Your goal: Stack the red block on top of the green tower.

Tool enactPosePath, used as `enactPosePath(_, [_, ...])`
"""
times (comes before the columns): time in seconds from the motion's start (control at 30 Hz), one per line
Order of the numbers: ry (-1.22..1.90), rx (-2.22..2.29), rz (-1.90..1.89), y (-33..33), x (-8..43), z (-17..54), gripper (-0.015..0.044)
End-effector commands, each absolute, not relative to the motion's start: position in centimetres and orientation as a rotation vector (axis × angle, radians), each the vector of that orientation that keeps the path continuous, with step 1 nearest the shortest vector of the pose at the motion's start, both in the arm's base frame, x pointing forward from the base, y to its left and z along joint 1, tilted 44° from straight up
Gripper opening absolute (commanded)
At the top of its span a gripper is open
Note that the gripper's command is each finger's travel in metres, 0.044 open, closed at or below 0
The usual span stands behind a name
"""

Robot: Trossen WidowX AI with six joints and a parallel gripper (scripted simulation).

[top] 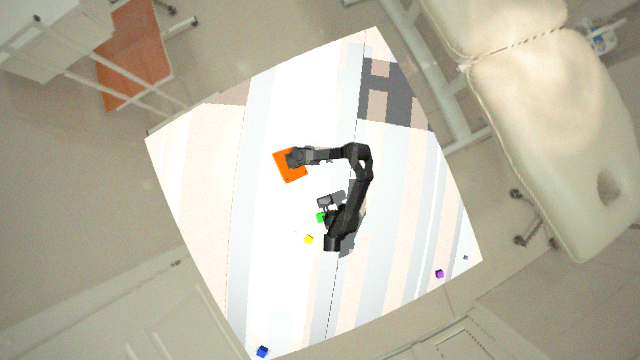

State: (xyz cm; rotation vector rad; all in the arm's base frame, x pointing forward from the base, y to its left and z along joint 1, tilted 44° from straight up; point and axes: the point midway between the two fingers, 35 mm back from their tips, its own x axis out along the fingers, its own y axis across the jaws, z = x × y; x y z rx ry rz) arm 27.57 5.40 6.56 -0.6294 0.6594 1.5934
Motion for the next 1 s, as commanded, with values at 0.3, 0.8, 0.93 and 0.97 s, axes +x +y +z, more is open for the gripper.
enactPosePath(0.3, [0.658, -0.624, 1.586, 6.5, 27.5, 5.4, 0.044])
enactPosePath(0.8, [0.656, -0.623, 1.586, 8.3, 27.2, 3.7, 0.044])
enactPosePath(0.93, [0.656, -0.622, 1.587, 8.7, 27.1, 3.2, 0.044])
enactPosePath(0.97, [0.656, -0.622, 1.587, 8.8, 27.1, 3.2, 0.044])
